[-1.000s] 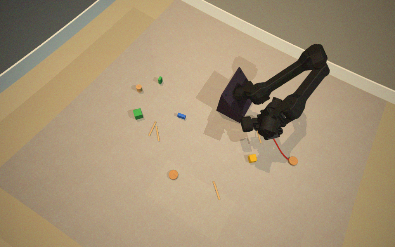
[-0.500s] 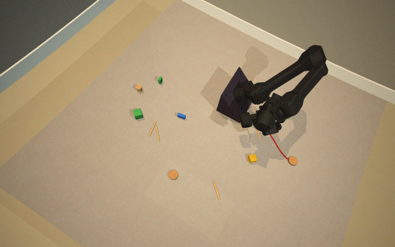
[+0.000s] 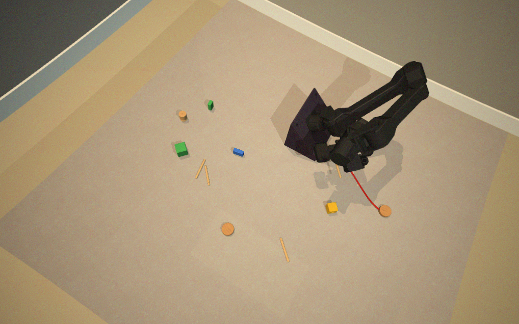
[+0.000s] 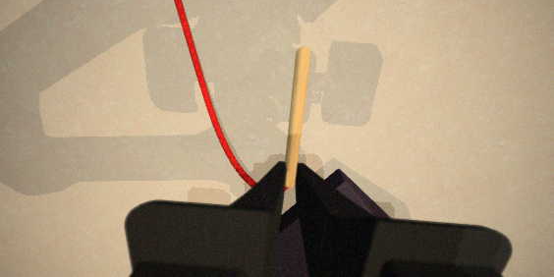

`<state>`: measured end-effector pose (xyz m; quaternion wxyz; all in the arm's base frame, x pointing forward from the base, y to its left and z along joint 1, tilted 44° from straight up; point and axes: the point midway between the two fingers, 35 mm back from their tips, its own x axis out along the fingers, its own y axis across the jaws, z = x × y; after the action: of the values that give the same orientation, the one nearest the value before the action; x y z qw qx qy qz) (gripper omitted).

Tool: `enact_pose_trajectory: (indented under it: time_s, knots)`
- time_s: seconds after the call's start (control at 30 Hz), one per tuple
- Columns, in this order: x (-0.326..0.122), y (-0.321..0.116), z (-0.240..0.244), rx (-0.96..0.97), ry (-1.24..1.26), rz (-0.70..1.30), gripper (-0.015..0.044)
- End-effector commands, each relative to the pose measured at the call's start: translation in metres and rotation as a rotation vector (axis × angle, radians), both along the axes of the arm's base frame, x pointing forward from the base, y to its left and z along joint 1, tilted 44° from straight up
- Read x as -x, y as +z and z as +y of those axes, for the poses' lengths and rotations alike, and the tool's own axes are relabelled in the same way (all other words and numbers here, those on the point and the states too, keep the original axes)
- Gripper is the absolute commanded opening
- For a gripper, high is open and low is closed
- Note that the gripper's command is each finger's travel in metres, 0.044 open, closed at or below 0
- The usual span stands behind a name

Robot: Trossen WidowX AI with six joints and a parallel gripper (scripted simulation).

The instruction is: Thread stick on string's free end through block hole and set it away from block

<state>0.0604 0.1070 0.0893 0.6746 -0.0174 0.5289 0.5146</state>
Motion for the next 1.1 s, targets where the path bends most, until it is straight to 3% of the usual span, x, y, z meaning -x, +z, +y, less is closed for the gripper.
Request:
enact_pose_trajectory:
  time_s: [0.0,1.07]
  knots:
    - [0.004,-0.002,-0.001,-0.007,0.001,0.001,0.0]
    - [-0.025,-0.026,0.01,-0.004,0.001,-0.002,0.0]
